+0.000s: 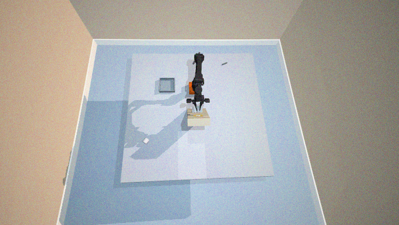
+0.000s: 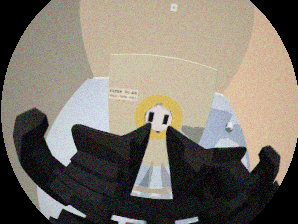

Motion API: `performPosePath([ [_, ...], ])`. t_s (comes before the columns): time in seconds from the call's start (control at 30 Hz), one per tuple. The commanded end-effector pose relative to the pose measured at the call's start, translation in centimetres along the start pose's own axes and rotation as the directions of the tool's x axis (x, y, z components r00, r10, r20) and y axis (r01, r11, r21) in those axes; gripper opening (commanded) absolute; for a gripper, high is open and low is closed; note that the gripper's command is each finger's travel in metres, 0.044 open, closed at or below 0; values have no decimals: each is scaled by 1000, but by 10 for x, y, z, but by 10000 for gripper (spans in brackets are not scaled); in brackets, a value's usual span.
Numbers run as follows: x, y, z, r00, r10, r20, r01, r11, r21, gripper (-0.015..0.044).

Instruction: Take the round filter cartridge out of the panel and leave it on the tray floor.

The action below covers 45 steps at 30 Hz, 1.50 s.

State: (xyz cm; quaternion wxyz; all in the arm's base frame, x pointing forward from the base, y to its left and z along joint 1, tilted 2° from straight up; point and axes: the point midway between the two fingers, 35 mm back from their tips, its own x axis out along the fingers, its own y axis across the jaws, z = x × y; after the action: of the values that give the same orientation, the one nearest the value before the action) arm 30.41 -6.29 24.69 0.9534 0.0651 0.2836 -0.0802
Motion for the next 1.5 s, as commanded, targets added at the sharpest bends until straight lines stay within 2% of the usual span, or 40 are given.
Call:
performPosePath([
  [0.0, 7, -1, -3, 1000, -4, -8, 4, 1000, 7, 95],
  [0.6, 35, -1, -4, 1000, -4, -6, 4, 1000, 7, 95],
  [1.47, 35, -1, -6, 1000, -4, -6, 4, 1000, 7, 95],
])
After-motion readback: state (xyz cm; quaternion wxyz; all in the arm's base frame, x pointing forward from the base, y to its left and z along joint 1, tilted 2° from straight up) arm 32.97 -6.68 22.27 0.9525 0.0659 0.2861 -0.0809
